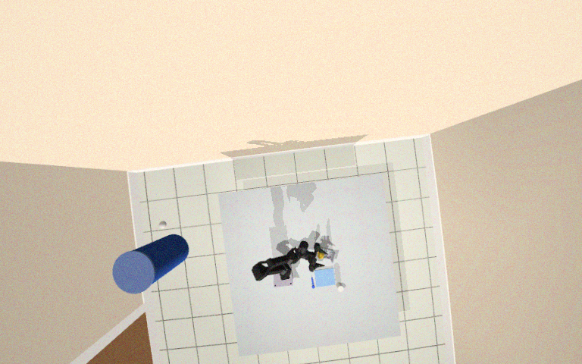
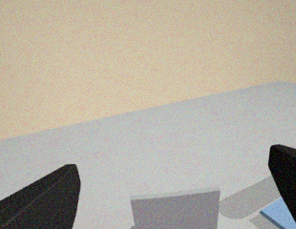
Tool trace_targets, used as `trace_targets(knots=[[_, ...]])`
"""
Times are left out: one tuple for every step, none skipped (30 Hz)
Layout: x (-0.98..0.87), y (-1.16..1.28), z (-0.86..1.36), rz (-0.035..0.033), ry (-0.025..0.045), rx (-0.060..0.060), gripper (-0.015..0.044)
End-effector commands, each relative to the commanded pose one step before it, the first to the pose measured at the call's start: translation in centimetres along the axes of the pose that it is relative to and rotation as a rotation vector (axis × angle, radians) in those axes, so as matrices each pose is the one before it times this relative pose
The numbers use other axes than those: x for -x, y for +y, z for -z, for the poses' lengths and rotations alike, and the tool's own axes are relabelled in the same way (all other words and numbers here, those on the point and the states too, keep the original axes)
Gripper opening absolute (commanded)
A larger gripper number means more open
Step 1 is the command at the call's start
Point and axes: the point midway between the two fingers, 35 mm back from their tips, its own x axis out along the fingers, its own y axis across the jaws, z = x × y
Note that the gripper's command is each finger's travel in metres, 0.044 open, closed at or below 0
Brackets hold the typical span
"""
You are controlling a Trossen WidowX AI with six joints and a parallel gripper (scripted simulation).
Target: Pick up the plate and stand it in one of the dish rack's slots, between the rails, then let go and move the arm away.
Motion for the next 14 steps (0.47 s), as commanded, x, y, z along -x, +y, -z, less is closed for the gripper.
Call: trace_targets(knots=[[0.278, -0.031, -2.004, -0.00962, -0.01200, 0.0074, 0.0400], [0.000, 0.000, 0.000, 0.00000, 0.00000, 0.0000, 0.0400], [0.000, 0.000, 0.000, 0.00000, 0.00000, 0.0000, 0.0400], [-0.042, -0.027, 0.003, 0.00261, 0.00174, 0.0049, 0.0400], [-0.127, -0.082, 0.008, 0.00783, 0.00532, 0.0148, 0.0400], [-0.210, -0.140, 0.013, 0.01301, 0.00919, 0.0243, 0.0400], [-0.252, -0.173, 0.016, 0.01554, 0.01156, 0.0288, 0.0400], [-0.251, -0.178, 0.018, 0.01543, 0.01213, 0.0283, 0.0400], [-0.249, -0.183, 0.019, 0.01528, 0.01271, 0.0278, 0.0400], [-0.248, -0.187, 0.021, 0.01509, 0.01328, 0.0273, 0.0400], [-0.246, -0.192, 0.023, 0.01489, 0.01385, 0.0268, 0.0400], [-0.245, -0.196, 0.025, 0.01465, 0.01440, 0.0263, 0.0400], [-0.243, -0.200, 0.027, 0.01439, 0.01495, 0.0258, 0.0400], [-0.254, -0.216, 0.031, 0.01487, 0.01637, 0.0267, 0.0400]])
